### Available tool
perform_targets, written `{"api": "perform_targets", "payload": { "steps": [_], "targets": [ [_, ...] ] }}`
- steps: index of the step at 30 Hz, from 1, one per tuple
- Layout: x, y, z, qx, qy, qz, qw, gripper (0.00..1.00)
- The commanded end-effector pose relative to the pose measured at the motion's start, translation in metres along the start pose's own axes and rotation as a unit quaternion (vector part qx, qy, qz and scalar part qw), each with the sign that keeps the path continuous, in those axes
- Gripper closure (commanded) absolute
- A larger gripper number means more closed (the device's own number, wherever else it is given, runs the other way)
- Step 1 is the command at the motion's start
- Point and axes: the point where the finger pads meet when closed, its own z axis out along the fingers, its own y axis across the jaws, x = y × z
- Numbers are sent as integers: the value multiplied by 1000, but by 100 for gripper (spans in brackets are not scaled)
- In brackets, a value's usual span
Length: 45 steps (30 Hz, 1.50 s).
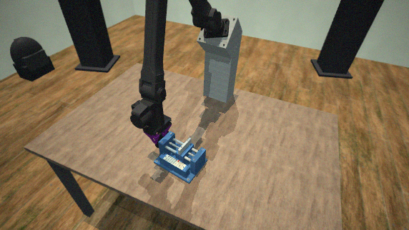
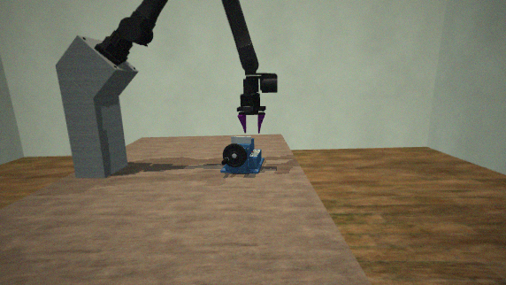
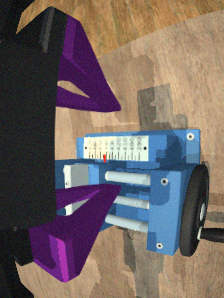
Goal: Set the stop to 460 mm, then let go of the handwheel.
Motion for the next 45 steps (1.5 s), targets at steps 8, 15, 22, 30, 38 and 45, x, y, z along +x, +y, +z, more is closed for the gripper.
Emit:
{"api": "perform_targets", "payload": {
  "steps": [8, 15, 22, 30, 38, 45],
  "targets": [
    [-1, 12, -9, -12, -2, 2, 1000, 47],
    [-1, 12, -9, -12, -2, 2, 1000, 47],
    [-9, 10, -14, -22, -3, -1, 1000, 47],
    [-64, -61, 2, 0, -5, 0, 1000, 47],
    [-96, -87, -5, -11, -6, -1, 1000, 47],
    [-89, -82, -5, -12, -1, -8, 1000, 47]
  ]
}}
